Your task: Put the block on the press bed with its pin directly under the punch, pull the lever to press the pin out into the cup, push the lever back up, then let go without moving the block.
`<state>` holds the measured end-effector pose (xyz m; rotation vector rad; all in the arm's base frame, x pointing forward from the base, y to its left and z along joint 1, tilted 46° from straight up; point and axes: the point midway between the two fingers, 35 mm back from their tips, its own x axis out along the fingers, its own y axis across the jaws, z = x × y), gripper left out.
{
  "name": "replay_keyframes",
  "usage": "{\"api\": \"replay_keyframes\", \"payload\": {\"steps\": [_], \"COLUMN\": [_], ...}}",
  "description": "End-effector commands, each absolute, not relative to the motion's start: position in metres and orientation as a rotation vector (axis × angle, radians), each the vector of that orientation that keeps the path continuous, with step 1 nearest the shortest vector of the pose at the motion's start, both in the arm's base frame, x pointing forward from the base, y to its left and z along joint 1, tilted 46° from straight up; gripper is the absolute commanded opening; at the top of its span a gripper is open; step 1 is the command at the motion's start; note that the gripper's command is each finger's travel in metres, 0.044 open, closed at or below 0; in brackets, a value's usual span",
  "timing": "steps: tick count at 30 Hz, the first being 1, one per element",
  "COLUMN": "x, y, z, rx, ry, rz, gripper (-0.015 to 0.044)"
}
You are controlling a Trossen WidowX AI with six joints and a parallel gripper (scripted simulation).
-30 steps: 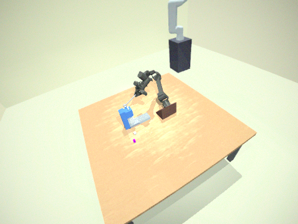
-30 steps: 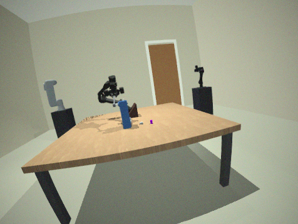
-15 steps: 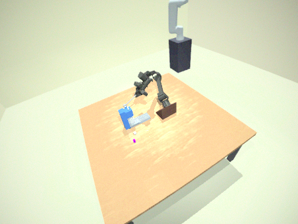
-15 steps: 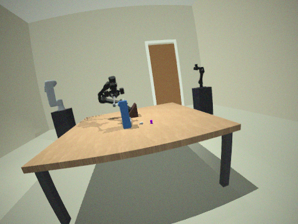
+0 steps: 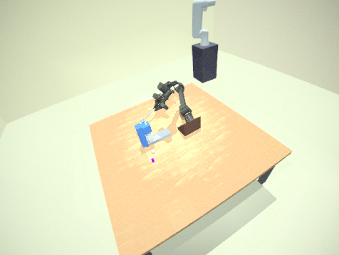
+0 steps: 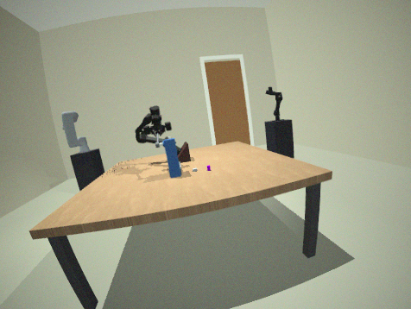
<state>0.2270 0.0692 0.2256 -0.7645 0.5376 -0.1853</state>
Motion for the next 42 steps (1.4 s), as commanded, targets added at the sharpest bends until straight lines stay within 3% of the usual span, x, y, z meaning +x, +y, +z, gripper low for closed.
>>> {"api": "replay_keyframes", "payload": {"steps": [1, 42], "x": [0.225, 0.221], "y": [0.064, 0.051], "z": [0.221, 0.209], "rx": [-0.779, -0.779], "ry": [0.55, 0.55], "rz": [-0.193, -0.193], "gripper": [0.0, 0.0]}}
